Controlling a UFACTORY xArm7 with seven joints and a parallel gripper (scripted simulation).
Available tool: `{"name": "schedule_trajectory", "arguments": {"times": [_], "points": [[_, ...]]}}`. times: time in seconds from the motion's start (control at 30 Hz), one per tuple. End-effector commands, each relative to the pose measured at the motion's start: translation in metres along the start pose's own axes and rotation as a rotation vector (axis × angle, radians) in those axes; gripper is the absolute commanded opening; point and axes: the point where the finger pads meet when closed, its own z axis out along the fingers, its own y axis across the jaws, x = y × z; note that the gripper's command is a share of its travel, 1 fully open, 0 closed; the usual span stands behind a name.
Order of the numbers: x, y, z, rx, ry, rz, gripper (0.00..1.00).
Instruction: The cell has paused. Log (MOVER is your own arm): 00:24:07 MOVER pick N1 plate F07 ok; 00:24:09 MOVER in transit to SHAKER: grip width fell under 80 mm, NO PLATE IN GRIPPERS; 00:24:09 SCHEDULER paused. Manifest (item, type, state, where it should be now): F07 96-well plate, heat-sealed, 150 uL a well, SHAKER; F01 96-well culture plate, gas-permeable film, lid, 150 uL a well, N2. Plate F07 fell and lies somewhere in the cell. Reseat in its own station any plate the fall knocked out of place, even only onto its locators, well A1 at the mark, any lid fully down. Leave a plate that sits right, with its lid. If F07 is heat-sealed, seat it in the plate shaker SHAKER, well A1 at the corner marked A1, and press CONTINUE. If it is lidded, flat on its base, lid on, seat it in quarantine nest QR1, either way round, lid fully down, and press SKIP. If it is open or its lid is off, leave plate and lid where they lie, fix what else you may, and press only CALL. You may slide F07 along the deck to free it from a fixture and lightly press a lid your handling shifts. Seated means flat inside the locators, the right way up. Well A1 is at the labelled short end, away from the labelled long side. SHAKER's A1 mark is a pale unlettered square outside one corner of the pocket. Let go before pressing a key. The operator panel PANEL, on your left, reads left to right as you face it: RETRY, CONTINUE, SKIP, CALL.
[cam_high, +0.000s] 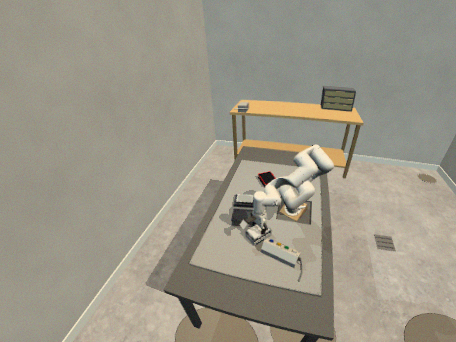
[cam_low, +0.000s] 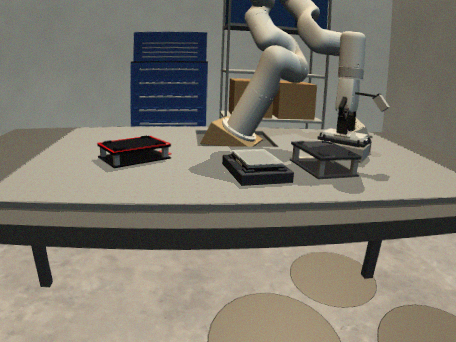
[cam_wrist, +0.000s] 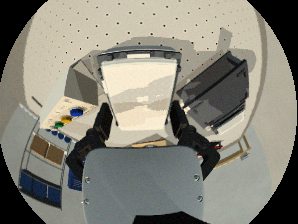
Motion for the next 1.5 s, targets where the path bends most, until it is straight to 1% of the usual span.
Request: {"name": "schedule_trajectory", "arguments": {"times": [0.0, 0.43, 0.5, 1.47], "points": [[0.001, 0.0, -0.007, 0.0, 0.002, 0.0, 1.0], [0.0, 0.0, -0.024, 0.0, 0.002, -0.001, 1.0], [0.0, 0.0, -0.024, 0.0, 0.002, -0.001, 1.0], [0.0, 0.0, -0.06, 0.0, 0.002, -0.001, 1.0]]}}
